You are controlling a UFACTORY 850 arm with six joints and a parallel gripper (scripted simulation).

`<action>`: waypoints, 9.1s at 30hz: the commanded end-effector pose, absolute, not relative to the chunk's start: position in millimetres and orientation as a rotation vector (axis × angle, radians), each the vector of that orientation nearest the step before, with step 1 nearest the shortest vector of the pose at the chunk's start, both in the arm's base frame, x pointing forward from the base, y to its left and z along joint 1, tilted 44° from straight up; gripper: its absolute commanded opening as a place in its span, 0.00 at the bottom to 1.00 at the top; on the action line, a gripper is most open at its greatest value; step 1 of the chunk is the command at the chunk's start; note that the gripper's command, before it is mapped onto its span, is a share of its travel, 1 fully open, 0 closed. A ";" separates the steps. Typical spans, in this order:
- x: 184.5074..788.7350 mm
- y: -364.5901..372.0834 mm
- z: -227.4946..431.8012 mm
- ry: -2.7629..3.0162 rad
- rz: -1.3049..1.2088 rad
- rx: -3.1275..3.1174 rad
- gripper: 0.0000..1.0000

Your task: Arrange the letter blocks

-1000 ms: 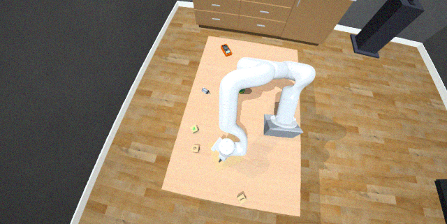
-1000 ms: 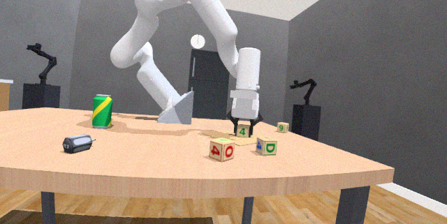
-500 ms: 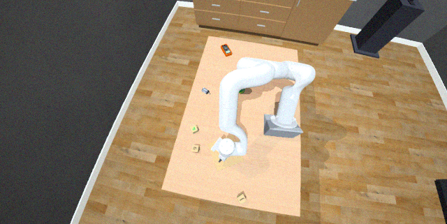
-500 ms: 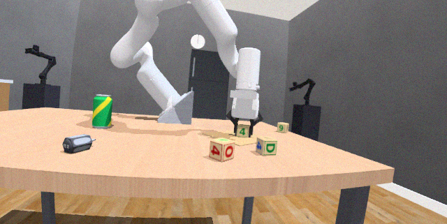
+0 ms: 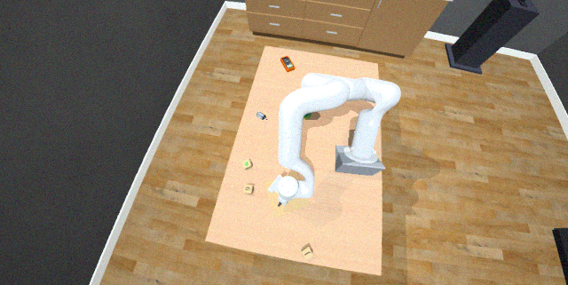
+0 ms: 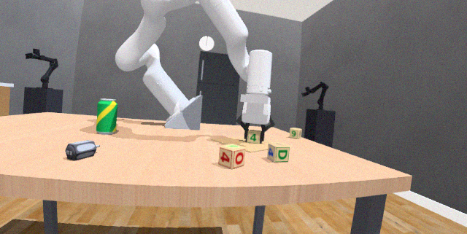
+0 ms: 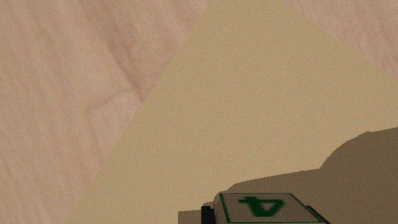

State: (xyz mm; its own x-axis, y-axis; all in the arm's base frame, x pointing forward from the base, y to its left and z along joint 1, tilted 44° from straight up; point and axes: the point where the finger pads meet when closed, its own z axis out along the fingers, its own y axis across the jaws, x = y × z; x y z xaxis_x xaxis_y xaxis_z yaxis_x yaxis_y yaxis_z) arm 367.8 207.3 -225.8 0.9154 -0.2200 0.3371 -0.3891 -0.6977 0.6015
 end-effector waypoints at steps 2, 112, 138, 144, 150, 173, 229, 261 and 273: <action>368.1 210.7 -223.0 -0.432 0.313 2.366 0.44; 411.9 161.1 -168.7 -1.022 0.538 2.230 0.44; 411.9 161.1 -168.7 -1.022 0.538 2.230 0.44; 411.9 160.9 -169.0 -1.022 0.538 2.230 0.44; 412.0 160.2 -169.7 -1.022 0.538 2.230 0.44; 412.3 158.4 -171.6 -1.022 0.538 2.230 0.44; 411.8 161.9 -168.0 -1.022 0.538 2.230 0.65; 403.0 219.9 -106.4 -1.022 0.538 2.230 1.00; 403.0 219.9 -106.4 -1.022 0.538 2.230 1.00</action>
